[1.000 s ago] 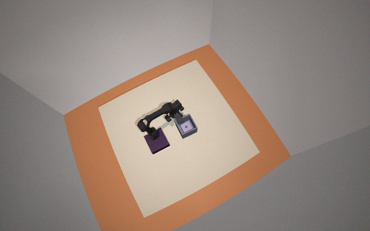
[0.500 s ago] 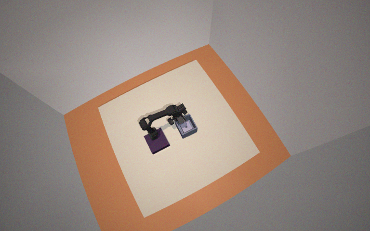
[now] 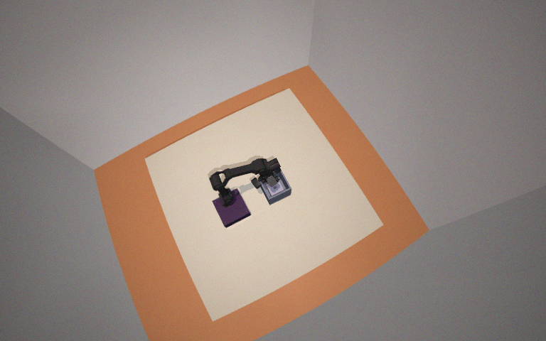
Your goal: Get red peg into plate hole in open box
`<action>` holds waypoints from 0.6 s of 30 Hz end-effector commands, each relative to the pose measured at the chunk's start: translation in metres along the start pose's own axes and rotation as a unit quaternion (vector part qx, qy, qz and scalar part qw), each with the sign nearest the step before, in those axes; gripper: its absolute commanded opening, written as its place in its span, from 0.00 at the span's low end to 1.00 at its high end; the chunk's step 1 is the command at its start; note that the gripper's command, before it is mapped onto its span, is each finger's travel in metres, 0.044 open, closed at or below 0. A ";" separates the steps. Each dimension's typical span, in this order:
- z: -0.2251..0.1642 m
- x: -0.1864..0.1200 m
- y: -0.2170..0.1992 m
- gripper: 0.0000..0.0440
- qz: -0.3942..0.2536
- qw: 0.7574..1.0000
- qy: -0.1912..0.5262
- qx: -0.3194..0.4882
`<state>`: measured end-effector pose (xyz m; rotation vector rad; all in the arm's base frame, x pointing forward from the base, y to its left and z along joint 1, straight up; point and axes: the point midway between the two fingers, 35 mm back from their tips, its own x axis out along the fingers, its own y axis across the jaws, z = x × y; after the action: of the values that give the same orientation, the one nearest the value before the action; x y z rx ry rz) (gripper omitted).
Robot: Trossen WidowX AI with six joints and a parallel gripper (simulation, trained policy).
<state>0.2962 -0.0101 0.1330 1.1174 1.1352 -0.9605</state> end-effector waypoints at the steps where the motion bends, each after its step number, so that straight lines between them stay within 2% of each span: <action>1: 0.007 0.008 0.001 0.00 -0.006 1.000 0.003 -0.002; 18: 0.020 0.051 0.006 0.00 -0.020 0.999 0.022 -0.011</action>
<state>0.3135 -0.0280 0.0923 1.1092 1.1904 -0.9619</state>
